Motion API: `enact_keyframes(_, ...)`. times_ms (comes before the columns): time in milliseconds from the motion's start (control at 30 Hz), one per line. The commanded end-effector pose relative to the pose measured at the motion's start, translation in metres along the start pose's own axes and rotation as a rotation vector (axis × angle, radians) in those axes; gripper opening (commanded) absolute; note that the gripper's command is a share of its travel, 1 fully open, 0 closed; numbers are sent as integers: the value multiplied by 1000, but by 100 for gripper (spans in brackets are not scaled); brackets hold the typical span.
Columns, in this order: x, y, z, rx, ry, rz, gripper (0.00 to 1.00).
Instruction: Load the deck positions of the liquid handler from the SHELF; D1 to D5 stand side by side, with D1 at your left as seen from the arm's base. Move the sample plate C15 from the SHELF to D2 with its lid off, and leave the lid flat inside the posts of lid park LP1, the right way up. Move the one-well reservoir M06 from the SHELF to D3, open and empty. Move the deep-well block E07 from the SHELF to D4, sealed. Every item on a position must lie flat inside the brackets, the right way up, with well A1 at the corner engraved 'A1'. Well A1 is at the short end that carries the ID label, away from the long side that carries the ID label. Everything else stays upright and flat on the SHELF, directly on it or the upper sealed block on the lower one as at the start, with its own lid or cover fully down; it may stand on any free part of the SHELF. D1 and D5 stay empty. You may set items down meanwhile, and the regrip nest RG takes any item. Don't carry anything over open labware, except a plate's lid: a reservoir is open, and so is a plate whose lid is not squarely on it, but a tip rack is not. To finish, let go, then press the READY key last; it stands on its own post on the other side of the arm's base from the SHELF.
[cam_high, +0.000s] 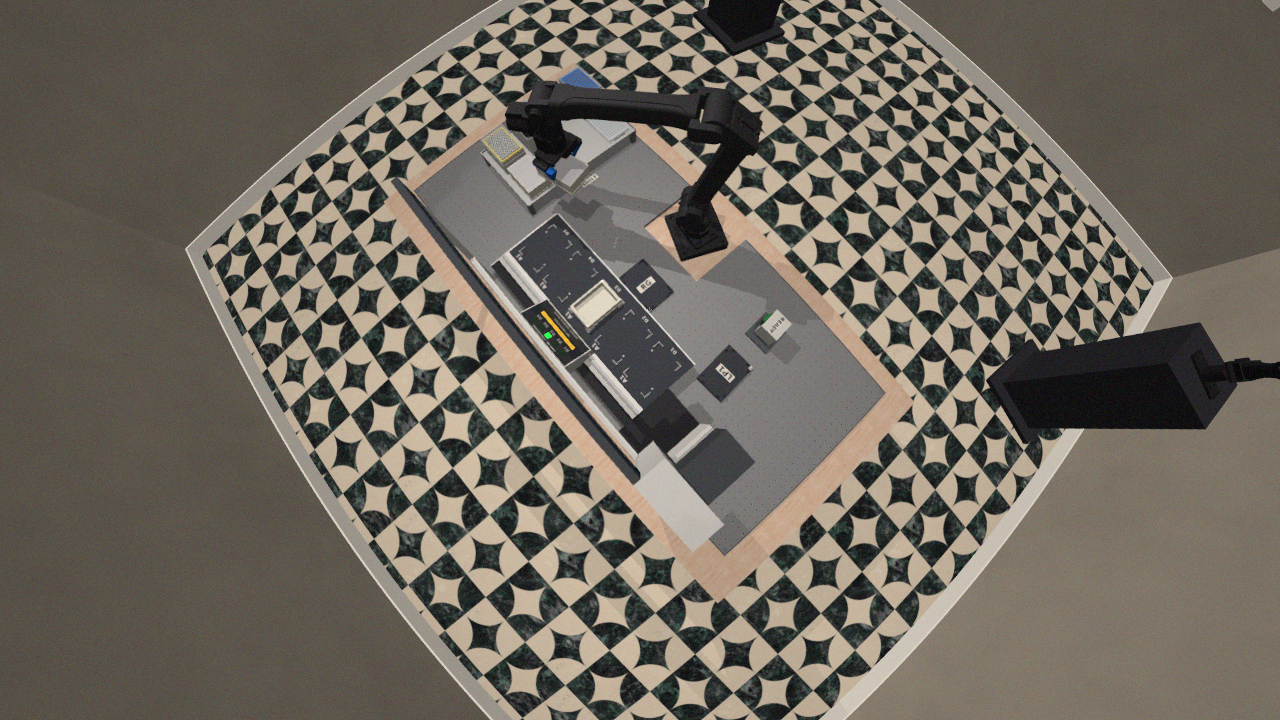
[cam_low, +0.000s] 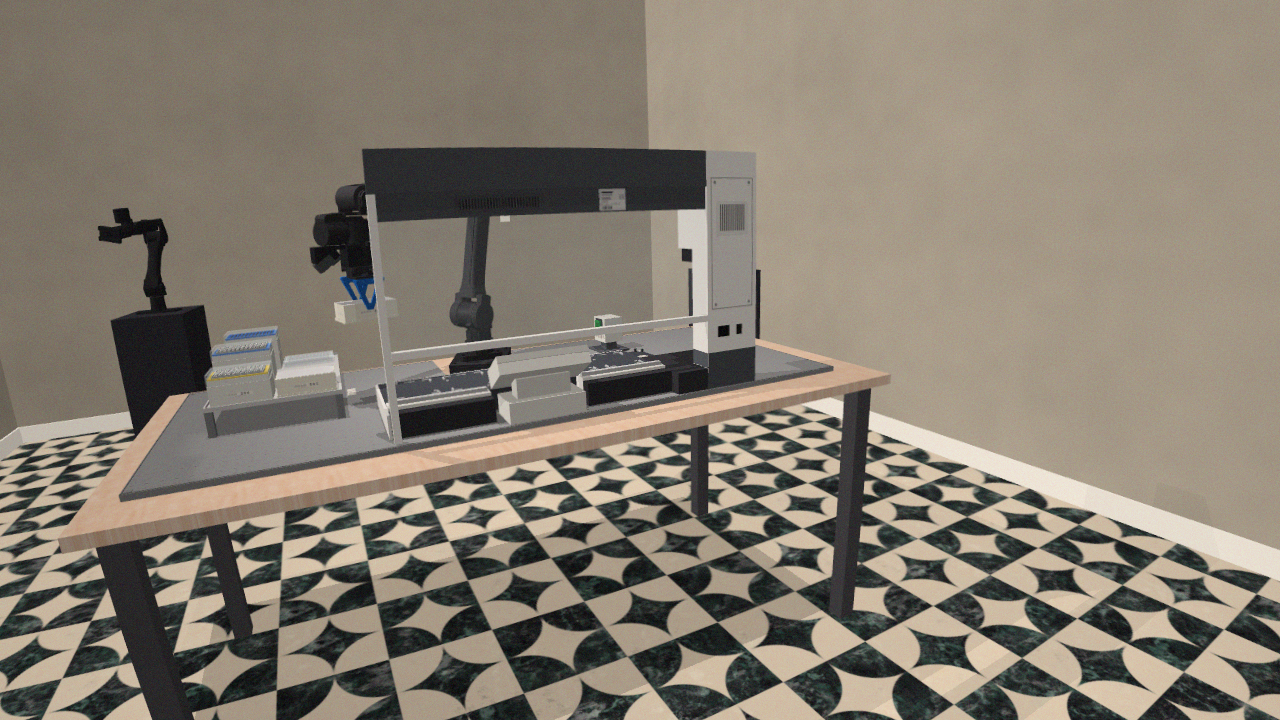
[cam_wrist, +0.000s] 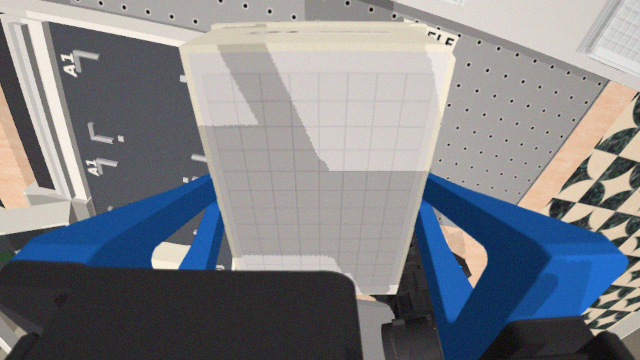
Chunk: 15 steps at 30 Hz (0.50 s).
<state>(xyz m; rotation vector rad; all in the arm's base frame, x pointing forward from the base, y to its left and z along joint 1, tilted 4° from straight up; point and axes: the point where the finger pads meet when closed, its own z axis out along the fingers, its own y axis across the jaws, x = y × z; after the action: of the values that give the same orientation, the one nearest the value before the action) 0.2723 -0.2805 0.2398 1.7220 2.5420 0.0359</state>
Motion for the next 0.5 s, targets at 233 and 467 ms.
enact_keyframes(233, -6, 9, -14, -14, -37, -238, 0)
enact_keyframes(467, -6, 9, -14, -12, -38, -378, 0)
